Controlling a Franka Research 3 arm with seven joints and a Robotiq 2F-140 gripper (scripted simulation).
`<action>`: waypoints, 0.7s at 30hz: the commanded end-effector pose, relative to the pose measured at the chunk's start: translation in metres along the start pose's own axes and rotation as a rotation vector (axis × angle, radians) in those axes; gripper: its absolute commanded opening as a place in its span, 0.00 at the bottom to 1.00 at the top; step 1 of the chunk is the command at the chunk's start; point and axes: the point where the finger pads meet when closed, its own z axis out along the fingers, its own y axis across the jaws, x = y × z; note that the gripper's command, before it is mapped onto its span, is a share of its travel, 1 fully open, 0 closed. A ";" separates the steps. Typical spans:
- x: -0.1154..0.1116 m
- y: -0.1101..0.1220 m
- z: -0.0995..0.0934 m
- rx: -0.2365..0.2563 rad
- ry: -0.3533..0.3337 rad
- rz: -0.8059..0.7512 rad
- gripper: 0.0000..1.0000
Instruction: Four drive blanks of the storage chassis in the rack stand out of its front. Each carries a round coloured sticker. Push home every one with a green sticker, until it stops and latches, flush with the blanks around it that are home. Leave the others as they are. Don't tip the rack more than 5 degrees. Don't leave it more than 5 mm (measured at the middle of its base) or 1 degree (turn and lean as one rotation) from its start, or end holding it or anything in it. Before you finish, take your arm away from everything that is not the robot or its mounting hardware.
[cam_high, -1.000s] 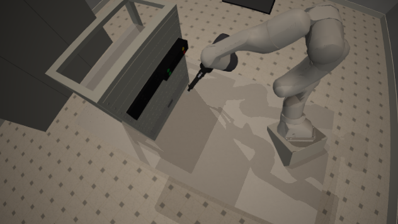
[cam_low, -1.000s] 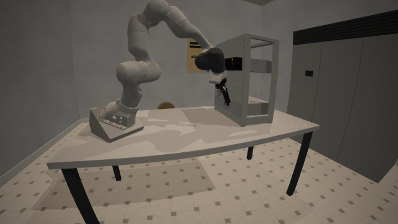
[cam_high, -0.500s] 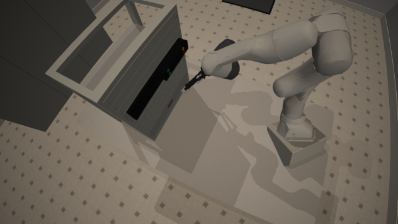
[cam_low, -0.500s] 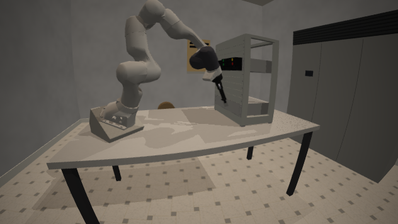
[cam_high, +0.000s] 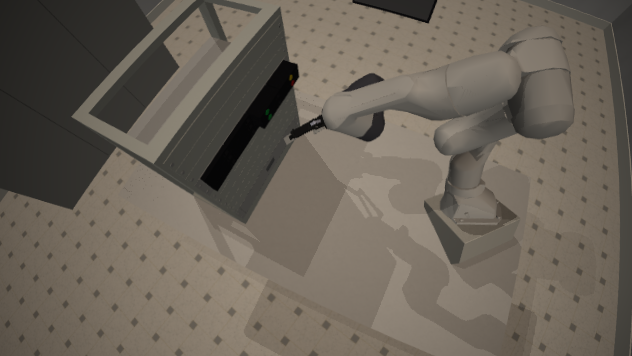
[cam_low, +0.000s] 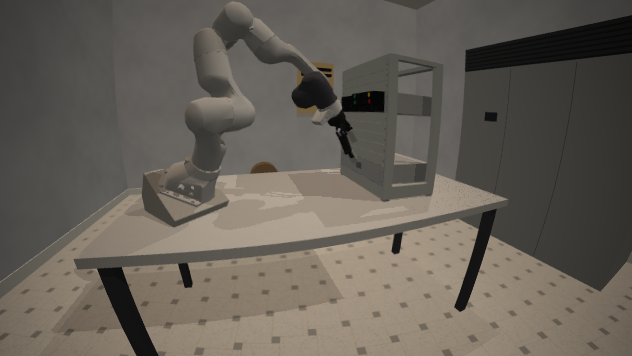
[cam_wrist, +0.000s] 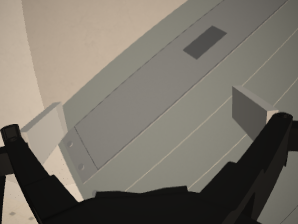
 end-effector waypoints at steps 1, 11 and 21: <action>-0.007 0.002 -0.012 0.010 -0.089 0.128 1.00; -0.011 0.014 -0.034 -0.021 -0.204 0.243 1.00; -0.014 0.032 -0.075 -0.116 -0.366 0.406 1.00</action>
